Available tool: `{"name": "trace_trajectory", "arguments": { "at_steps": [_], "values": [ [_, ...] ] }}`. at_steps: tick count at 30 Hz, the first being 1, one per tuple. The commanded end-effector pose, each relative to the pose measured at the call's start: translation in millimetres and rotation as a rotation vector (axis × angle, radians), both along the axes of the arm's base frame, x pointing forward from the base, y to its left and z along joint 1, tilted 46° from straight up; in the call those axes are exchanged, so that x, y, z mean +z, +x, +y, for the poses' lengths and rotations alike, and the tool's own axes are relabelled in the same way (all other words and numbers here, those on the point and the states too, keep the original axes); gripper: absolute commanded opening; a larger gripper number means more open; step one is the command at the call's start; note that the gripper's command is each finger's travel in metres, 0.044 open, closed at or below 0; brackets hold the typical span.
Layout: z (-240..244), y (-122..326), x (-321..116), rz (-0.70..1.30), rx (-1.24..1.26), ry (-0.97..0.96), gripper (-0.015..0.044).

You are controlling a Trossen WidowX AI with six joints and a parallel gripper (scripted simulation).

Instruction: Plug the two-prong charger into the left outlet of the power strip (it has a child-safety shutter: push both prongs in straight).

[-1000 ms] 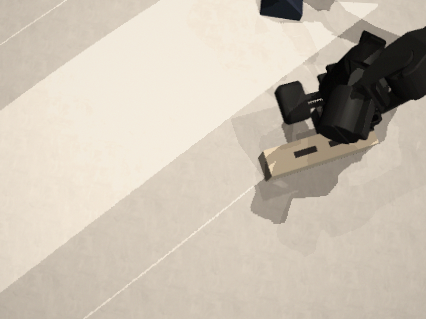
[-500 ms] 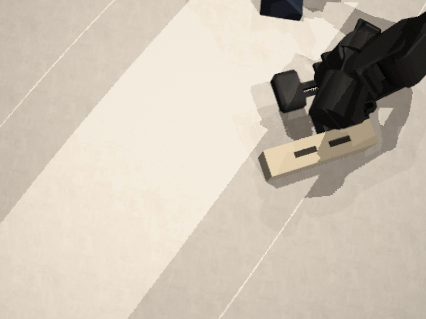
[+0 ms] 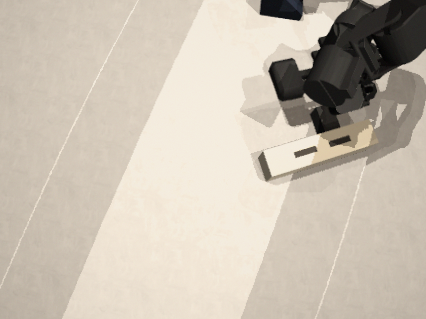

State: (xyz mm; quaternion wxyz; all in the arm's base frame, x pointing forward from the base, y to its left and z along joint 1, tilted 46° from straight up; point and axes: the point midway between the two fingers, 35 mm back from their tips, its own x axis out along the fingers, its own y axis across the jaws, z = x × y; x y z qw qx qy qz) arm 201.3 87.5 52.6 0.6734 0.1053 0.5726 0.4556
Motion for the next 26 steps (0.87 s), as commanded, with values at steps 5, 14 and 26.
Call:
{"name": "trace_trajectory", "arguments": {
  "at_steps": [5,14,26],
  "values": [
    [-39,18,46,-0.204,-0.382,0.197,0.044],
    [-40,19,47,-0.21,-0.39,0.202,0.044],
    [-40,19,47,-0.21,-0.39,0.202,0.044]
  ]
}}
